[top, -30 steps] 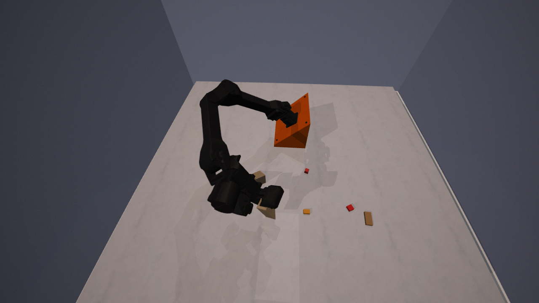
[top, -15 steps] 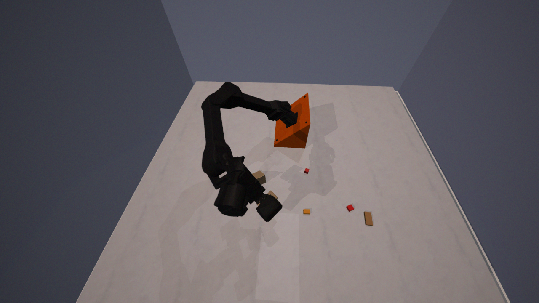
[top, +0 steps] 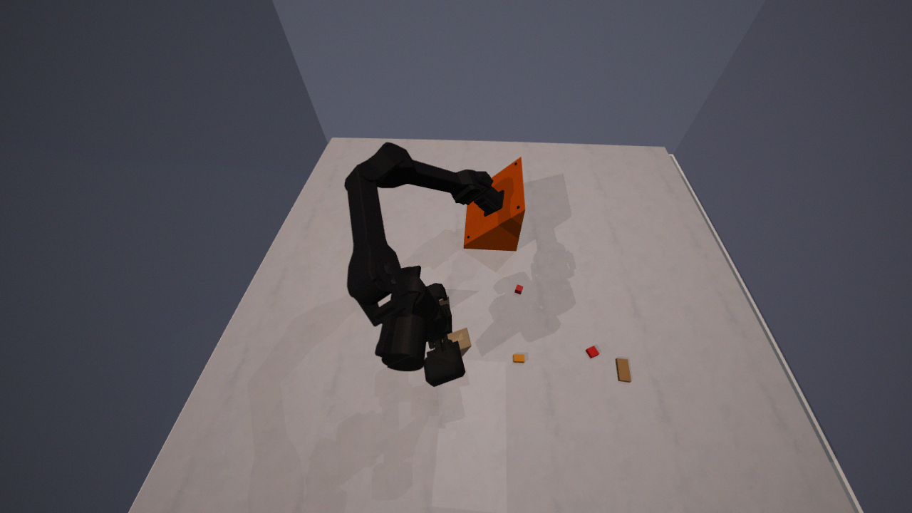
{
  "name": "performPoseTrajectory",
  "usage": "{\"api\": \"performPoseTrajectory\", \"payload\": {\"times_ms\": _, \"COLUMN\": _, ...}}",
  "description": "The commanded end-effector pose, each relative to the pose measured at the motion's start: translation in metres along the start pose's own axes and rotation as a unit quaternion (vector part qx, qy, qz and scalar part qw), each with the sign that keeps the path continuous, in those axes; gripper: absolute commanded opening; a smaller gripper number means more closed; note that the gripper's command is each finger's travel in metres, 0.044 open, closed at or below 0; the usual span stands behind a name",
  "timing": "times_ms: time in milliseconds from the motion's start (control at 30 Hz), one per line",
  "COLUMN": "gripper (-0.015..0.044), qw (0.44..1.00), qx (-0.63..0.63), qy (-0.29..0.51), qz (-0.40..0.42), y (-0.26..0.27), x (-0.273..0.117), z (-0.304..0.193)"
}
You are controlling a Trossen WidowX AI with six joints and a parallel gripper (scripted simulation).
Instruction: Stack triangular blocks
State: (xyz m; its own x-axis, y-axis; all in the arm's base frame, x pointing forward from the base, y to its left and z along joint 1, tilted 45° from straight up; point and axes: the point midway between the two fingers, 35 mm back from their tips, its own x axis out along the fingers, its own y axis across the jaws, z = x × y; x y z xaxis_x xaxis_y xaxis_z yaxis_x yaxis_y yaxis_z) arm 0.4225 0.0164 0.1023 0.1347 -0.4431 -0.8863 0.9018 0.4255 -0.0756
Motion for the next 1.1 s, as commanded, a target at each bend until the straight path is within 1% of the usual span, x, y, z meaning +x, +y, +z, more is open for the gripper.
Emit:
{"api": "performPoseTrajectory", "payload": {"times_ms": 0, "gripper": 0.0, "qw": 0.998, "qx": 0.067, "qy": -0.014, "qz": -0.014, "y": 0.0013, "x": 0.0035, "z": -0.0019}}
{"api": "performPoseTrajectory", "payload": {"times_ms": 267, "gripper": 0.0, "qw": 0.981, "qx": 0.187, "qy": -0.039, "qz": -0.023, "y": 0.0028, "x": 0.0022, "z": -0.003}}
{"api": "performPoseTrajectory", "payload": {"times_ms": 533, "gripper": 0.0, "qw": 0.95, "qx": 0.305, "qy": -0.067, "qz": -0.024, "y": 0.0043, "x": 0.0005, "z": -0.0037}}
{"api": "performPoseTrajectory", "payload": {"times_ms": 800, "gripper": 0.0, "qw": 0.904, "qx": 0.416, "qy": -0.096, "qz": -0.016, "y": 0.0061, "x": -0.0017, "z": -0.0044}}
{"api": "performPoseTrajectory", "payload": {"times_ms": 1067, "gripper": 0.0, "qw": 0.845, "qx": 0.521, "qy": -0.123, "qz": -0.001, "y": 0.0082, "x": -0.0042, "z": -0.0052}}
